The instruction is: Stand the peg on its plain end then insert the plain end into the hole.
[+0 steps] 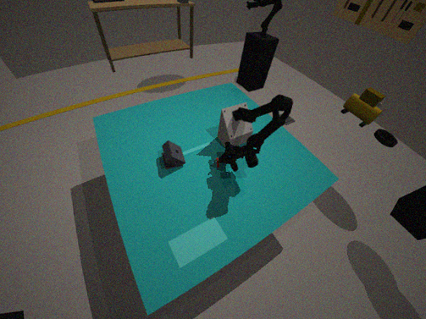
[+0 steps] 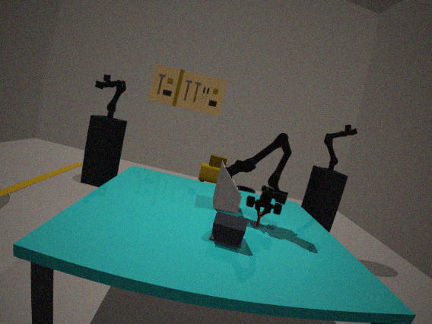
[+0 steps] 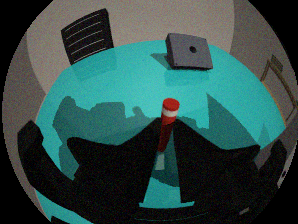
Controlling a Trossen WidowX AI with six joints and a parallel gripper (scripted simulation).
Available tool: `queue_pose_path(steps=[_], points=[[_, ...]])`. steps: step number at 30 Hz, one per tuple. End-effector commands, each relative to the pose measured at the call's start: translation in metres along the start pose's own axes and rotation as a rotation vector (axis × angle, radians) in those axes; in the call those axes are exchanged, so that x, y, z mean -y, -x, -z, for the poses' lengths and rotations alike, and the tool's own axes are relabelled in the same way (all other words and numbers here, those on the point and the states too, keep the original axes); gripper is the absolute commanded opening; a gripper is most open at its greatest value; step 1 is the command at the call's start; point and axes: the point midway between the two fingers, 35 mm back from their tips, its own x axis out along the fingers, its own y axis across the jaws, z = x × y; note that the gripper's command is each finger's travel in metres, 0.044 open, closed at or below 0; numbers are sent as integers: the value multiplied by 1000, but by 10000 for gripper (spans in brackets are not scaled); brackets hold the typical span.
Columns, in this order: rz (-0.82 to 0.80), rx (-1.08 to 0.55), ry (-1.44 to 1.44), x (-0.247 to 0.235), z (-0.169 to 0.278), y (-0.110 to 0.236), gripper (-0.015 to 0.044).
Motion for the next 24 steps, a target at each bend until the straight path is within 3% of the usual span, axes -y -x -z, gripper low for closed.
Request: queue_pose_path(steps=[1,24], points=[[1,-1,0,0,3,0,49],[-22,28,-3,-8,6,3,49]])
